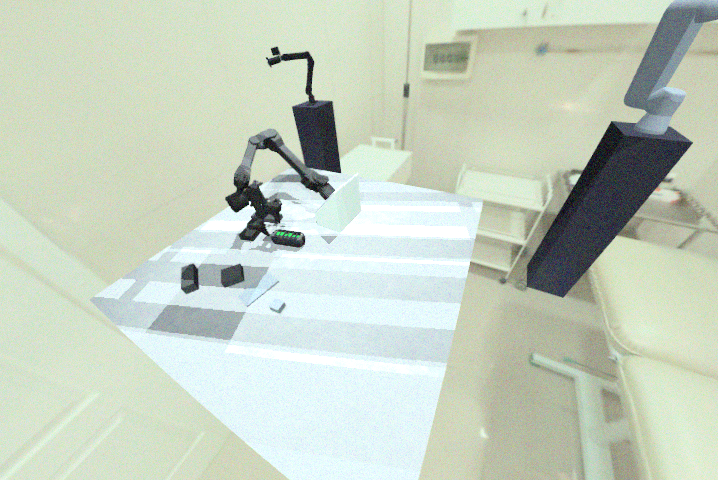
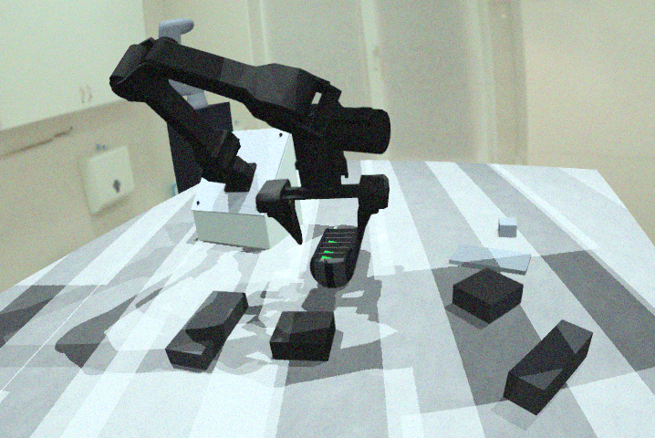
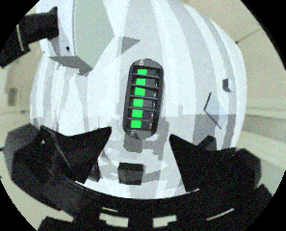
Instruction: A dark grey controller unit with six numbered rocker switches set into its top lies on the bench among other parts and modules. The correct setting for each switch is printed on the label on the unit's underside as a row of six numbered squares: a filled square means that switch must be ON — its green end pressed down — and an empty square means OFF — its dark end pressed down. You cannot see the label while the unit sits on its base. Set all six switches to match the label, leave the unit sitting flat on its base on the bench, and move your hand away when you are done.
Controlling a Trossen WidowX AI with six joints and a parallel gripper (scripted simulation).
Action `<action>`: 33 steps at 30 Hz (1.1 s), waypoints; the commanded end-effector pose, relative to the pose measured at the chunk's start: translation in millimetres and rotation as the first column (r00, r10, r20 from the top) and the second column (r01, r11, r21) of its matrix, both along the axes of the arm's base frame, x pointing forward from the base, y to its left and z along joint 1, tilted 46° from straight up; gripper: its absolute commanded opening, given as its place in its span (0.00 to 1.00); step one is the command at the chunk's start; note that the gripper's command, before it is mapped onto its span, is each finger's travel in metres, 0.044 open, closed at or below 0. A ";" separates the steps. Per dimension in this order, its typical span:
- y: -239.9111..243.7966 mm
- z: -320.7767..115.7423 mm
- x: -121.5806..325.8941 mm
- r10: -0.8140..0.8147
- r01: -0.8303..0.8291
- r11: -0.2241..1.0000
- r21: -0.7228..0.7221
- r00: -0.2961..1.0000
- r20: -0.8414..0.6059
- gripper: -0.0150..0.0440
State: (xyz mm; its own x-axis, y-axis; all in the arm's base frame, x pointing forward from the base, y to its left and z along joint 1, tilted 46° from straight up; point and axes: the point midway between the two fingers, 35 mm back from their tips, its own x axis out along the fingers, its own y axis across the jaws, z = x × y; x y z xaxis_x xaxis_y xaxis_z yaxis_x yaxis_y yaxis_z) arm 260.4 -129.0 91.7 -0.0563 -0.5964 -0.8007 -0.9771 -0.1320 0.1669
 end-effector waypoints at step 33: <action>-28.0 -28.9 -3.2 0.005 -0.005 1.000 0.003 1.000 -0.011 0.81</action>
